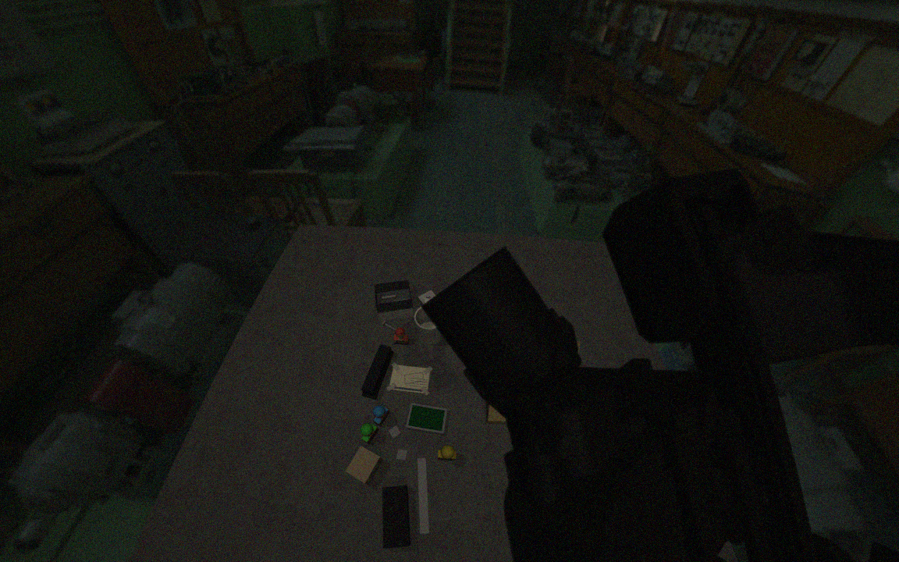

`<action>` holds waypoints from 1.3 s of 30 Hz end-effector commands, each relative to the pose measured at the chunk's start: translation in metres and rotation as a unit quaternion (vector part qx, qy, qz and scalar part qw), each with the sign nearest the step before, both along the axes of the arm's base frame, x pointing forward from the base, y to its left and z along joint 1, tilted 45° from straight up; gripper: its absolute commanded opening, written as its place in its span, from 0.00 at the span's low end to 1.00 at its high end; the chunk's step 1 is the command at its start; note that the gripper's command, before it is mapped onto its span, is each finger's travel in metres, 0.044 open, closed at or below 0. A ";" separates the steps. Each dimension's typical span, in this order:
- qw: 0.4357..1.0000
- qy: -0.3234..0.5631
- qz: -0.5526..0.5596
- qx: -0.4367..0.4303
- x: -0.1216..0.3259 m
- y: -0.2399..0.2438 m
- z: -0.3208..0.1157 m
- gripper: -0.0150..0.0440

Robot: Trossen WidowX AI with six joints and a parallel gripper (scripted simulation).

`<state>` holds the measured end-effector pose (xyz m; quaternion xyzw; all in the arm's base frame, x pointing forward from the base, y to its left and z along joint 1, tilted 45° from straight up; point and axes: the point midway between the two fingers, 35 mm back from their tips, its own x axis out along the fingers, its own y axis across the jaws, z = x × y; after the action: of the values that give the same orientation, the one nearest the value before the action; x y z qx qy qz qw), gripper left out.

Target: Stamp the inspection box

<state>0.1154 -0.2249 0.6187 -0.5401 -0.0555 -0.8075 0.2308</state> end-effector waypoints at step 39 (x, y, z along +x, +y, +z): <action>0.558 -0.339 -0.688 -0.317 -0.111 0.471 -0.062 0.63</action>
<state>-0.0240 0.2099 0.5809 -0.1869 0.0275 -0.7994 -0.5703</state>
